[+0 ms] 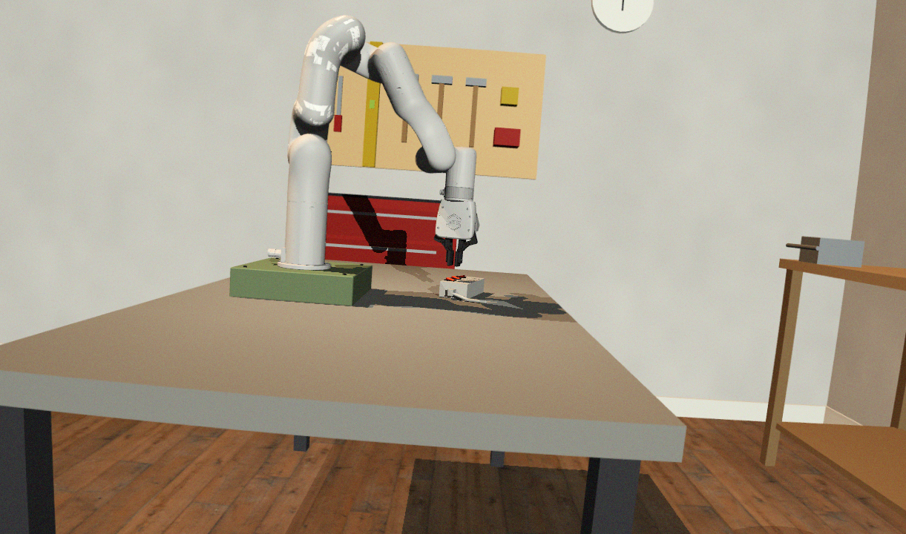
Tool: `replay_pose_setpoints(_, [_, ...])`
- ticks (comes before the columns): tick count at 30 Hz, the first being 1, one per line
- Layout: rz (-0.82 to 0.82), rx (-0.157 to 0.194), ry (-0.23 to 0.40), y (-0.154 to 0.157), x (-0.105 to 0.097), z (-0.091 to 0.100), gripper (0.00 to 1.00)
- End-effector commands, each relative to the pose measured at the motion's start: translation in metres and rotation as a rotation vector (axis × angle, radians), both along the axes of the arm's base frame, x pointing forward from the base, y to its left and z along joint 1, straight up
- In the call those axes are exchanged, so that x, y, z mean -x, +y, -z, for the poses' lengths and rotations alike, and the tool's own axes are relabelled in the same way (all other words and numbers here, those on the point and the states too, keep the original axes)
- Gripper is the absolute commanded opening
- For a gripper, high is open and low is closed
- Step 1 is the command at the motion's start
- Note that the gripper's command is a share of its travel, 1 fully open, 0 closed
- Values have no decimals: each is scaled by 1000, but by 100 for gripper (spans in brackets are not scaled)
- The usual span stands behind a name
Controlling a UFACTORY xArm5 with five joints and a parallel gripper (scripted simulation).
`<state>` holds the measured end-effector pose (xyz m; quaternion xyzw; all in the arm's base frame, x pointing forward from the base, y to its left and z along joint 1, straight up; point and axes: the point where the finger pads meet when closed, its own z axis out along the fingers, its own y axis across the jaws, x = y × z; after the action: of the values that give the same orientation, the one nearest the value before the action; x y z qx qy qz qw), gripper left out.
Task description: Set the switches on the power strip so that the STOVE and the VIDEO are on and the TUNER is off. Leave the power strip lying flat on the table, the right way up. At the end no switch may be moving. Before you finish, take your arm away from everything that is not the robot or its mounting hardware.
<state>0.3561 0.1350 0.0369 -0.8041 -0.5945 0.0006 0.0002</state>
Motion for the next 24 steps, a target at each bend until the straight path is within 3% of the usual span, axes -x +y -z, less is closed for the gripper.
replay_pose_setpoints(1, [0,-1,-3,0,-1,-2,100])
replay_pose_setpoints(10, [0,-1,-3,0,-1,-21,100])
replay_pose_setpoints(24, [0,-1,-3,0,-1,-93,100])
